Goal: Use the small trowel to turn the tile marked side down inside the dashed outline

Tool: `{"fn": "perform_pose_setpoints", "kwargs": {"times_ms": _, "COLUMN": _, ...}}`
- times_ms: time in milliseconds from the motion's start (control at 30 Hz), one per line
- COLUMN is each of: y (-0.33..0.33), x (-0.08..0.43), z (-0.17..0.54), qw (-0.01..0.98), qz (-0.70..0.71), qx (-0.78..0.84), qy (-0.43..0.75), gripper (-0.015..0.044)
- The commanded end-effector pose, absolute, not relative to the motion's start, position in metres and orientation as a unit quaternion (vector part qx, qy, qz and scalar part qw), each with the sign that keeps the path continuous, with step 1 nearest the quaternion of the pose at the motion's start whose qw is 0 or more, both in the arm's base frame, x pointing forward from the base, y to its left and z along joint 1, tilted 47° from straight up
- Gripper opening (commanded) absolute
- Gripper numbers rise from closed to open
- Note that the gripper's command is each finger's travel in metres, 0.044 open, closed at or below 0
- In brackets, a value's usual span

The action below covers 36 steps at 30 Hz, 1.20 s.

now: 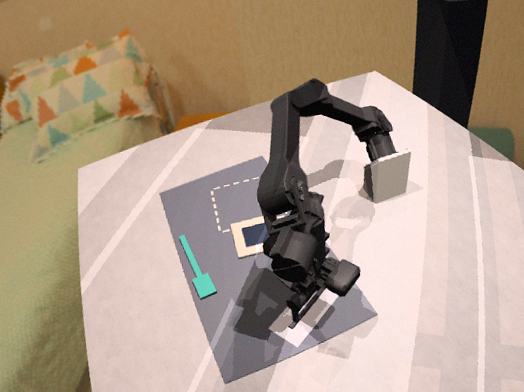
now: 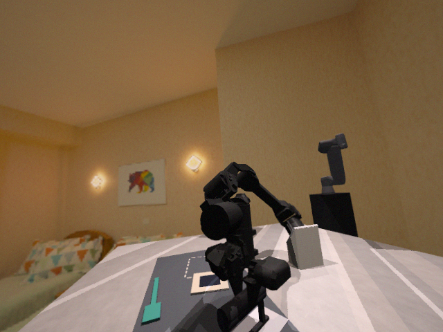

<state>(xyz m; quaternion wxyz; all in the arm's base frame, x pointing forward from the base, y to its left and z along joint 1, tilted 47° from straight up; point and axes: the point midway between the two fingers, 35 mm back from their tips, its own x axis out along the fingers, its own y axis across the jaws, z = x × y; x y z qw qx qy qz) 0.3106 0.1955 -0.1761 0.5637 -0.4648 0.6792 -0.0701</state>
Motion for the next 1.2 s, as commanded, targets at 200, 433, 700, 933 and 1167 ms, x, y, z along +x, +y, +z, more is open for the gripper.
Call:
{"fn": "perform_pose_setpoints", "kwargs": {"times_ms": 200, "y": 0.1953, "x": 0.3111, "z": -0.1767, "qw": 0.627, "qz": -0.170, "qx": -0.375, "qy": 0.661, "gripper": 0.0130}}
{"fn": "perform_pose_setpoints", "kwargs": {"times_ms": 433, "y": 0.1953, "x": 0.3111, "z": -0.1767, "qw": 0.663, "qz": -0.238, "qx": -0.307, "qy": 0.640, "gripper": 0.0130}}
{"fn": "perform_pose_setpoints", "kwargs": {"times_ms": 700, "y": 0.1953, "x": 0.3111, "z": -0.1767, "qw": 0.695, "qz": -0.313, "qx": -0.225, "qy": 0.606, "gripper": 0.0130}}
{"fn": "perform_pose_setpoints", "kwargs": {"times_ms": 933, "y": 0.1953, "x": 0.3112, "z": -0.1767, "qw": 0.715, "qz": -0.375, "qx": -0.151, "qy": 0.570, "gripper": 0.0130}}
{"fn": "perform_pose_setpoints", "kwargs": {"times_ms": 1167, "y": 0.1953, "x": 0.3112, "z": -0.1767, "qw": 0.722, "qz": -0.405, "qx": -0.114, "qy": 0.550, "gripper": 0.0130}}
